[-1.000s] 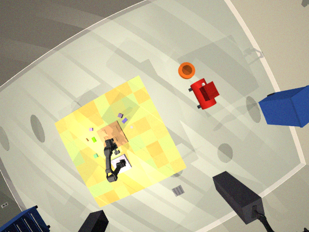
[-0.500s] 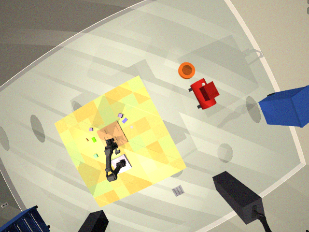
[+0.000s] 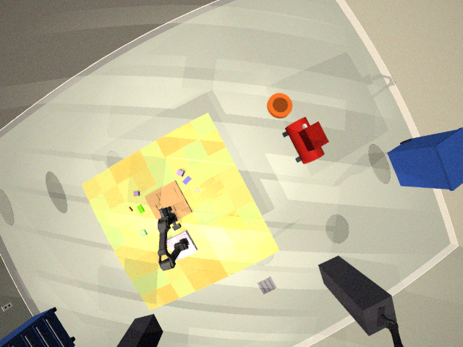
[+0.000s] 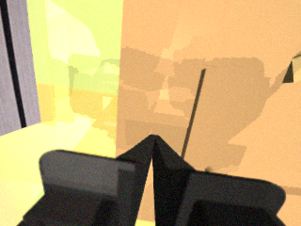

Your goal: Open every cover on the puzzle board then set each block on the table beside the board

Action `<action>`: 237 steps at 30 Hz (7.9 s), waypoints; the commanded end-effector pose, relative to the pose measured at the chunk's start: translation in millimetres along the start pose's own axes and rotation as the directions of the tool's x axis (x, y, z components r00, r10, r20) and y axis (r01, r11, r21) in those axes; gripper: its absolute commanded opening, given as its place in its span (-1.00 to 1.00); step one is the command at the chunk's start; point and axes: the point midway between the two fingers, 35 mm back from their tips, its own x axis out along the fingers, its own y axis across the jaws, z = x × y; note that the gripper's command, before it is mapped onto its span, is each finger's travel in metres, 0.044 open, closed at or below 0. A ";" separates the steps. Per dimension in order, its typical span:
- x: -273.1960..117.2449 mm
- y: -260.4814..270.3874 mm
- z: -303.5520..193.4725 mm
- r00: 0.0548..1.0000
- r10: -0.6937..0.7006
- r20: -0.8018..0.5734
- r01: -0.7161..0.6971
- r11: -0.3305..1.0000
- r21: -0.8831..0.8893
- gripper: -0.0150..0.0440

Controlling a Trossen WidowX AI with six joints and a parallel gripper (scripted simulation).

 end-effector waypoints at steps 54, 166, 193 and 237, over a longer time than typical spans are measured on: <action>5.3 -2.5 49.7 1.000 0.002 0.001 -0.002 1.000 -0.005 -0.49; -54.5 -92.6 53.8 1.000 -0.004 0.001 0.004 1.000 -0.005 -0.49; -41.2 -93.6 53.7 1.000 -0.004 0.002 0.004 1.000 -0.005 -0.49; 2.5 -92.4 53.1 1.000 -0.003 0.002 0.003 1.000 -0.005 -0.49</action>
